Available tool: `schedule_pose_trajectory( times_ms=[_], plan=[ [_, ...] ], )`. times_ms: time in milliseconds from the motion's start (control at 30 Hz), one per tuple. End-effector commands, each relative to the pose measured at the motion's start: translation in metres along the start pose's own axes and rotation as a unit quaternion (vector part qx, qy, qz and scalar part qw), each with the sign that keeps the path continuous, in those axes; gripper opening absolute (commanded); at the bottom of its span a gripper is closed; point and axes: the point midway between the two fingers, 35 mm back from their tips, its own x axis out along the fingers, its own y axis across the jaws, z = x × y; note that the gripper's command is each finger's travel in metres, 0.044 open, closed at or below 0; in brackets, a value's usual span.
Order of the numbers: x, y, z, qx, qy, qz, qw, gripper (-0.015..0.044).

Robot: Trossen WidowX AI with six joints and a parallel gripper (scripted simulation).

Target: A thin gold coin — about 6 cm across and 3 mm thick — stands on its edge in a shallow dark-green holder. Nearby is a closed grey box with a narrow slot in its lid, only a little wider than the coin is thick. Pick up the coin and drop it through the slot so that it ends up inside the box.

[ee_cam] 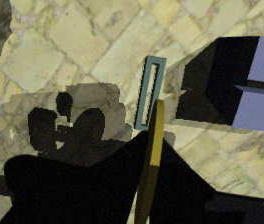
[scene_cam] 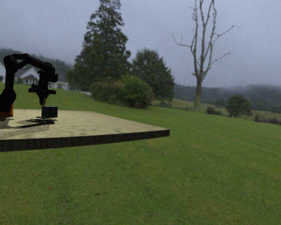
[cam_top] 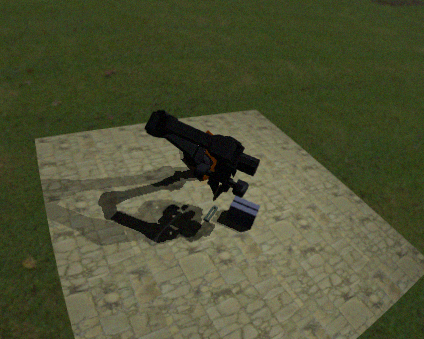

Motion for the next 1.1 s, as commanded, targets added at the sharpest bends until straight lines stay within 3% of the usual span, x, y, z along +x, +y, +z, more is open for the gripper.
schedule_pose_trajectory(
  times_ms=[0,167,533,1067],
  plan=[
    [-0.0085,0.0007,0.0,0.002,-0.002,0.0,1.0,0.0],
    [-0.0124,0.0015,-0.0001,0.014,-0.001,0.001,1.0,0.0],
    [-0.0125,0.0016,-0.0023,0.199,-0.001,0.001,0.98,0.0],
    [-0.0128,0.0019,-0.0055,0.459,0.0,0.001,0.888,0.0]
  ],
)
